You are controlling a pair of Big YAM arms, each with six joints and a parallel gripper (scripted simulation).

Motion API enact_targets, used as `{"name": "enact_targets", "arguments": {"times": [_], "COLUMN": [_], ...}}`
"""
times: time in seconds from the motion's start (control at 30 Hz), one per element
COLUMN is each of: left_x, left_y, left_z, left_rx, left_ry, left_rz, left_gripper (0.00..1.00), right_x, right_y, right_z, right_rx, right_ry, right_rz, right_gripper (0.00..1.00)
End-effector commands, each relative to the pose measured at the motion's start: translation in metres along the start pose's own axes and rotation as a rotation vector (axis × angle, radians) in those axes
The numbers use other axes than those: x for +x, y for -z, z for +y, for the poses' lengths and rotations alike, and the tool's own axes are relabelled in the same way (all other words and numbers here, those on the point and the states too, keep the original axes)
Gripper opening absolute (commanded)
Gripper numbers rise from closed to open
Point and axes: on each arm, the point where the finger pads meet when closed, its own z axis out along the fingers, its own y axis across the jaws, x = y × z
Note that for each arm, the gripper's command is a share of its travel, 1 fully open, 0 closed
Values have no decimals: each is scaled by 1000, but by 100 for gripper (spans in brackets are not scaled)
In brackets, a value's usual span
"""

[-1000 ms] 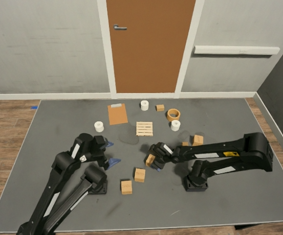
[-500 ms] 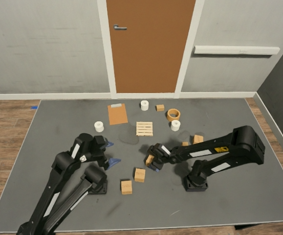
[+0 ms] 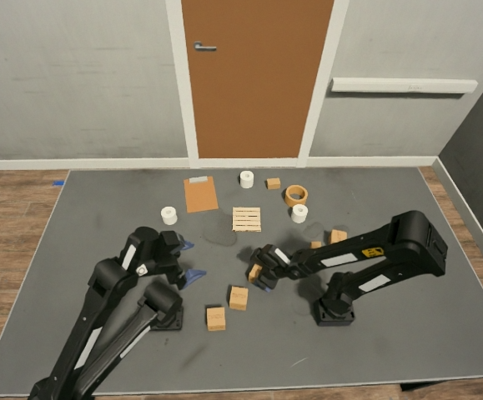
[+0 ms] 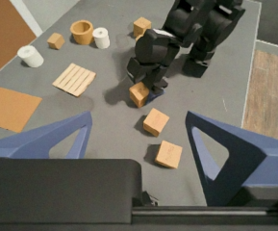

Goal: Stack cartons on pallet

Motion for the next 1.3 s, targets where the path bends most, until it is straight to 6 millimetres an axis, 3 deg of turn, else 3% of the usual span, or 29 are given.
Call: {"name": "enact_targets", "arguments": {"times": [0.0, 0.1, 0.13, 0.43, 0.67, 0.7, 0.73, 0.77, 0.87, 1.03, 1.27], "left_x": [-2, -2, -2, -2, -2, -2, -2, -2, -2, -2, -2], "left_y": [3, 3, 3, 3, 3, 3, 3, 3, 3, 3, 3], "left_z": [-2, -2, -2, -2, -2, -2, -2, -2, -2, -2, -2], "left_rx": [4, 4, 4, 4, 4, 4, 4, 4, 4, 4, 4], "left_ry": [-17, -17, -17, -17, -17, -17, -17, -17, -17, -17, -17], "left_rz": [3, 3, 3, 3, 3, 3, 3, 3, 3, 3, 3], "left_gripper": [100, 100, 100, 100, 100, 100, 100, 100, 100, 100, 100], "right_x": [-24, -24, -10, -3, 3, 2, -4, -9, -22, -42, -50], "right_y": [-2, -2, 0, 2, 3, 3, 3, 4, 14, 53, 71], "right_z": [2, 2, 2, 1, 1, 1, 1, 1, 1, 1, 0], "right_rx": [-1, -1, 0, 0, 0, 0, 0, 1, 1, 1, 2], "right_ry": [5, 5, 5, 5, 5, 5, 5, 5, 5, 4, 1], "right_rz": [-47, -47, -33, -19, -15, -16, -25, -33, -38, -39, -39], "right_gripper": [75, 70, 66, 53, 52, 41, 52, 55, 55, 55, 55]}}
